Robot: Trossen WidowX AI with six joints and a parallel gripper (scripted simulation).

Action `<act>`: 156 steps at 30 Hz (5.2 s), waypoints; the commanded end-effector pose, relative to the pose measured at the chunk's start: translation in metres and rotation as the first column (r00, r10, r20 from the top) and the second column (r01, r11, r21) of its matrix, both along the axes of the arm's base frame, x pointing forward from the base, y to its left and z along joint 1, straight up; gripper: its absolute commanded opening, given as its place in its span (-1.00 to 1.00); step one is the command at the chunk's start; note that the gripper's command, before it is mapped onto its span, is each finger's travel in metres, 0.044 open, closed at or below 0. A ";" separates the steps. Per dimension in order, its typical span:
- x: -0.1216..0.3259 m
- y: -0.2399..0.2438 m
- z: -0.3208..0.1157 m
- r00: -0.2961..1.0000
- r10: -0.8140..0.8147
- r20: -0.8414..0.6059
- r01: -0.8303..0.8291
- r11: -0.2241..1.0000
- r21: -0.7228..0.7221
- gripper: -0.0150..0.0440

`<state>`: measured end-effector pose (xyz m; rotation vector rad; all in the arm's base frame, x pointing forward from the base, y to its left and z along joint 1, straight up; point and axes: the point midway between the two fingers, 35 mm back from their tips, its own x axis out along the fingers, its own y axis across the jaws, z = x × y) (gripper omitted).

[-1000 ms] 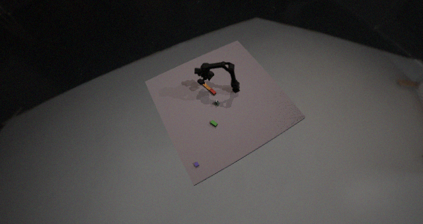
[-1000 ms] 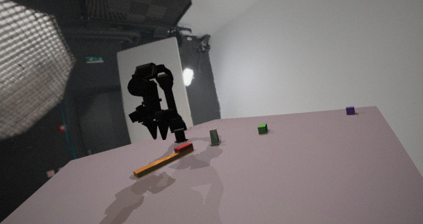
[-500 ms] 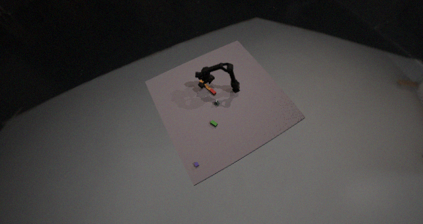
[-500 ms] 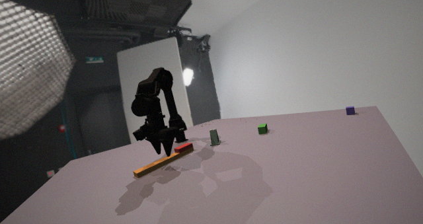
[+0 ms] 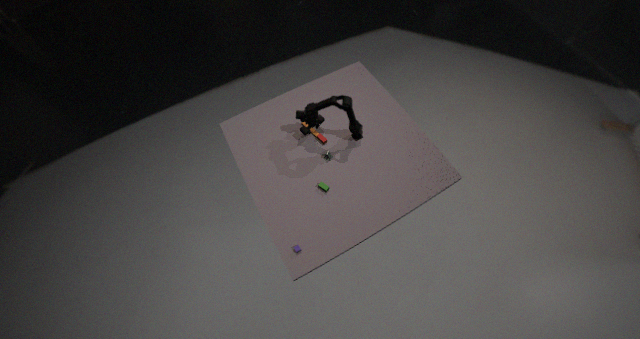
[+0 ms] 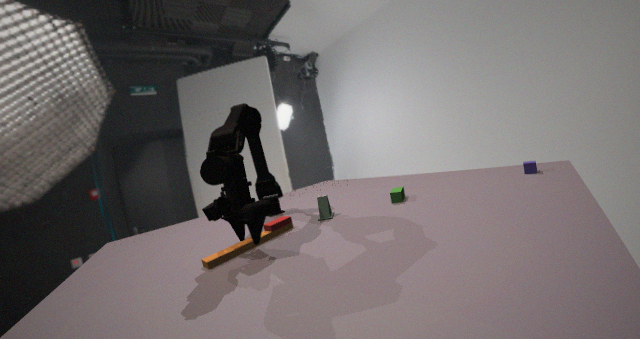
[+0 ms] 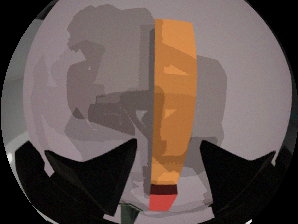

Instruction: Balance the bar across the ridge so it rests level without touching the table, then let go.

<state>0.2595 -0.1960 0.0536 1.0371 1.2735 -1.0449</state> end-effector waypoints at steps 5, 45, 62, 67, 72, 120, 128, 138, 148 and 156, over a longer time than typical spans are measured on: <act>0.000 0.001 -0.005 1.000 0.005 0.001 -0.005 1.000 0.006 0.58; 0.003 -0.002 0.039 1.000 0.002 -0.001 -0.002 1.000 0.004 -0.49; 0.001 0.000 0.083 1.000 0.004 0.000 -0.004 1.000 0.005 -0.49; 0.000 0.001 0.096 1.000 0.005 0.000 -0.005 1.000 0.006 -0.49; -0.002 0.003 0.108 1.000 0.005 0.001 -0.005 1.000 0.006 -0.49; 0.031 0.179 0.110 0.914 0.405 0.001 -0.405 0.914 0.011 -0.49; 0.029 0.209 0.110 0.885 0.466 0.001 -0.466 0.885 0.012 -0.49; 0.030 0.218 0.103 0.876 0.482 0.002 -0.482 0.876 0.012 -0.49; 0.031 0.219 0.087 0.876 0.483 0.002 -0.483 0.876 0.012 -0.49; 0.031 0.219 0.074 0.876 0.483 0.002 -0.483 0.876 0.012 -0.49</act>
